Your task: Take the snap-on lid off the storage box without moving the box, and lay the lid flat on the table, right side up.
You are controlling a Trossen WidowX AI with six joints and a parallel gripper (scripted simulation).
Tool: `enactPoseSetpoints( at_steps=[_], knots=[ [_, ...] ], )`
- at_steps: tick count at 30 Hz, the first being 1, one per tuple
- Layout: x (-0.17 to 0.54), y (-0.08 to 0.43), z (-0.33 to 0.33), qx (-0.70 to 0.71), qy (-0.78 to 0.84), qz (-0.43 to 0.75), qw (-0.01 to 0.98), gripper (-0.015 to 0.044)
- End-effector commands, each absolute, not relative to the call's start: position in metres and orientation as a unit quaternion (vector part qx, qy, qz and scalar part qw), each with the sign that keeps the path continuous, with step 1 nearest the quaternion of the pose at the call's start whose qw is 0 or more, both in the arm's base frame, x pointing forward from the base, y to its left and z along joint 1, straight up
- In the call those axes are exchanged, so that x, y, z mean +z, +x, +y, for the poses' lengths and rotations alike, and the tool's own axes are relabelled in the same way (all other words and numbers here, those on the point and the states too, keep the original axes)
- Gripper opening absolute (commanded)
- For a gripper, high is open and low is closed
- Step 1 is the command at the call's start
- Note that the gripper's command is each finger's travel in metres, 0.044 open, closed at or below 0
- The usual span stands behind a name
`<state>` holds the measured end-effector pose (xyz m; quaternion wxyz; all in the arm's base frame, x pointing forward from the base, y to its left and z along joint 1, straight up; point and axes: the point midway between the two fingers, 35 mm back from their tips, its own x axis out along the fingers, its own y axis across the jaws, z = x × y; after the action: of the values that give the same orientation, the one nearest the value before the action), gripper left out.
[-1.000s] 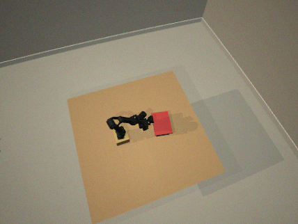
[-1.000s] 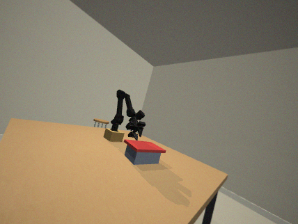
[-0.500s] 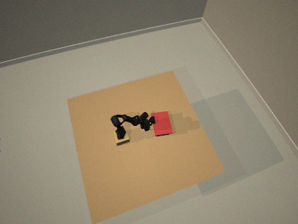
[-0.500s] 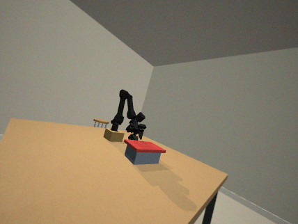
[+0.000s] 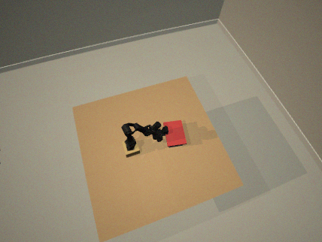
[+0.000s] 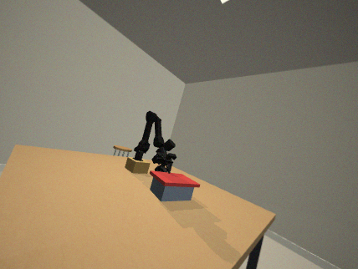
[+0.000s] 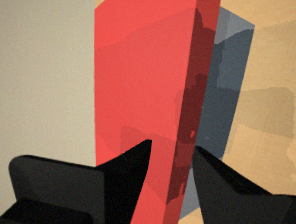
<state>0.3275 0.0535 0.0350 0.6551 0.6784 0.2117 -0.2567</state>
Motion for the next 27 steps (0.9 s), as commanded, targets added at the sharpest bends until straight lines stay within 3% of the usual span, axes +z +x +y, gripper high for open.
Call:
enactPoseSetpoints(
  at_steps=[1,3,7,27],
  knots=[
    [0.0350,0.3279,0.0542,-0.255,0.677,0.214,0.657,0.0122],
    [0.0350,0.3279,0.0542,-0.255,0.677,0.214,0.657,0.0109],
    [0.0350,0.3279,0.0542,-0.255,0.677,0.214,0.657,0.0004],
    [0.0391,0.3271,0.0532,-0.256,0.678,0.211,0.656,0.0000]
  ],
)
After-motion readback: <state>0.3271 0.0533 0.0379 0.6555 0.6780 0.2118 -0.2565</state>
